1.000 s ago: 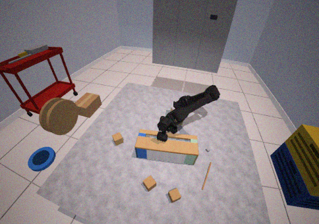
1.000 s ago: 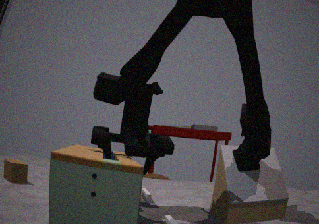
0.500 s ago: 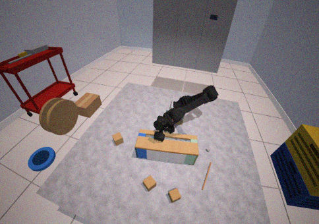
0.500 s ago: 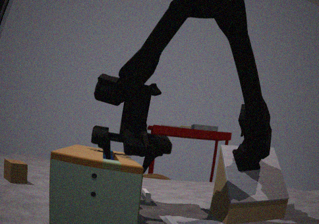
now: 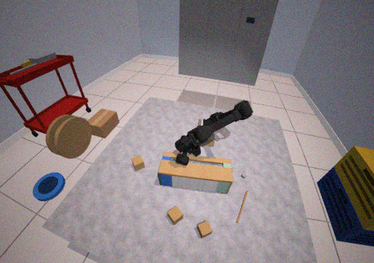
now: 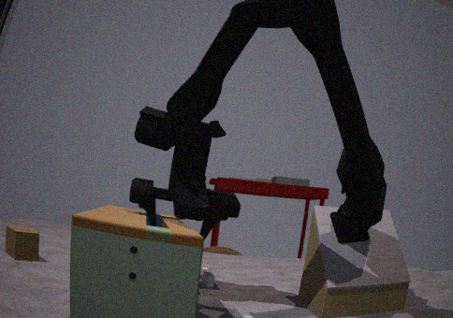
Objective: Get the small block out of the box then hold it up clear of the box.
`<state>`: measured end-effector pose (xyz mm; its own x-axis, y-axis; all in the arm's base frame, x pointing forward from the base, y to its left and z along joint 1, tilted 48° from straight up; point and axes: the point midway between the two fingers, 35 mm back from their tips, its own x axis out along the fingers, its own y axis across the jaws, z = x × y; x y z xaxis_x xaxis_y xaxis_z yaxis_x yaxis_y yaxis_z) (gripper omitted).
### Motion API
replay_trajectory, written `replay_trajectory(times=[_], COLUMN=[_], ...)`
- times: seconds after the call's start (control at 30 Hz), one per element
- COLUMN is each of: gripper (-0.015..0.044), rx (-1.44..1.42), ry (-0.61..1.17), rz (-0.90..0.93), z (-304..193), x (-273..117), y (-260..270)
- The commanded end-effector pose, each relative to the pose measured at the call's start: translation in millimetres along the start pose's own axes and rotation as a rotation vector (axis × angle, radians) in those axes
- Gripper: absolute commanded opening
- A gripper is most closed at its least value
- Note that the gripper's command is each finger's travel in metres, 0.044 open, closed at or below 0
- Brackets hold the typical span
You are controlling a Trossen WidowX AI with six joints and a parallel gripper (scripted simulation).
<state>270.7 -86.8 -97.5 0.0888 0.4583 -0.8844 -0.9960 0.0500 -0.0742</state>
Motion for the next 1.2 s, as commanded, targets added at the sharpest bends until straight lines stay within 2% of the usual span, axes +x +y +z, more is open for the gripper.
replay_trajectory(times=[0.0, 0.47, 0.57, 0.73, 1.1, 1.17], gripper=[0.0400, 0.0400, 0.0400, 0.0400, 0.0400, 0.0348], rx=[0.000, 0.000, 0.002, 0.006, 0.013, 0.075], ry=[0.001, 0.001, 0.003, 0.003, -0.001, 0.022], rz=[0.010, 0.010, 0.009, 0.010, 0.004, -0.017], z=[-8, -20, -25, -39, -39, -44], x=[5, 9, -5, -50, -48, -55], y=[2, 2, 1, 2, 2, 2])
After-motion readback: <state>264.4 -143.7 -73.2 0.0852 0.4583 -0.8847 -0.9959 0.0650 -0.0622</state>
